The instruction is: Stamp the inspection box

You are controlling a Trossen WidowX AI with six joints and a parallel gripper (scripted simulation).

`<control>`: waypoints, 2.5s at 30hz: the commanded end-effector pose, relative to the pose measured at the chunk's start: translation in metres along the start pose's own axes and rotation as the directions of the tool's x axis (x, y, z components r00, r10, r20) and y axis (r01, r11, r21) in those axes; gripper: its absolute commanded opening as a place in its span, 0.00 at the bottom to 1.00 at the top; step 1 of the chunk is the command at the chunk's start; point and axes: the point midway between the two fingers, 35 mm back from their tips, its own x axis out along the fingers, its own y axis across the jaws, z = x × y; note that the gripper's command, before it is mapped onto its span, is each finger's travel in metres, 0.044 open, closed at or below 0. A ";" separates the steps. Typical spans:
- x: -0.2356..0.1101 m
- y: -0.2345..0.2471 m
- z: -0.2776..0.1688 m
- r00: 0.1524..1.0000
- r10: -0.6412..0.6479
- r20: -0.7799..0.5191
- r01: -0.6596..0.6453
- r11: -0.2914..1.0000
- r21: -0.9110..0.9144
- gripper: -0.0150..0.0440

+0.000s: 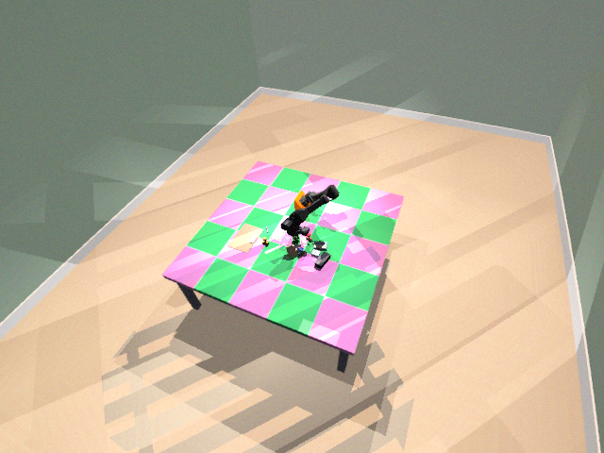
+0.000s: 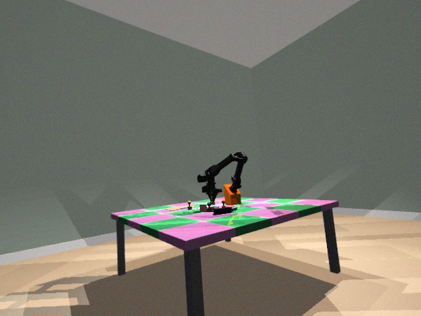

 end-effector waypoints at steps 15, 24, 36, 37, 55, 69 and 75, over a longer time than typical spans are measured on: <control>0.012 0.000 -0.002 1.000 0.006 0.000 -0.006 1.000 0.002 0.25; 0.015 0.001 -0.002 1.000 0.007 0.000 -0.007 1.000 -0.002 0.25; 0.017 0.001 -0.002 1.000 0.007 0.000 -0.007 1.000 -0.005 0.25; 0.017 0.001 -0.002 1.000 0.007 0.000 -0.007 1.000 -0.005 0.25; 0.019 0.001 -0.002 1.000 0.007 0.000 -0.007 1.000 -0.005 0.25; 0.019 0.001 -0.002 1.000 0.007 0.000 -0.007 1.000 -0.005 0.25; 0.019 0.001 -0.002 1.000 0.007 0.000 -0.007 1.000 -0.005 0.25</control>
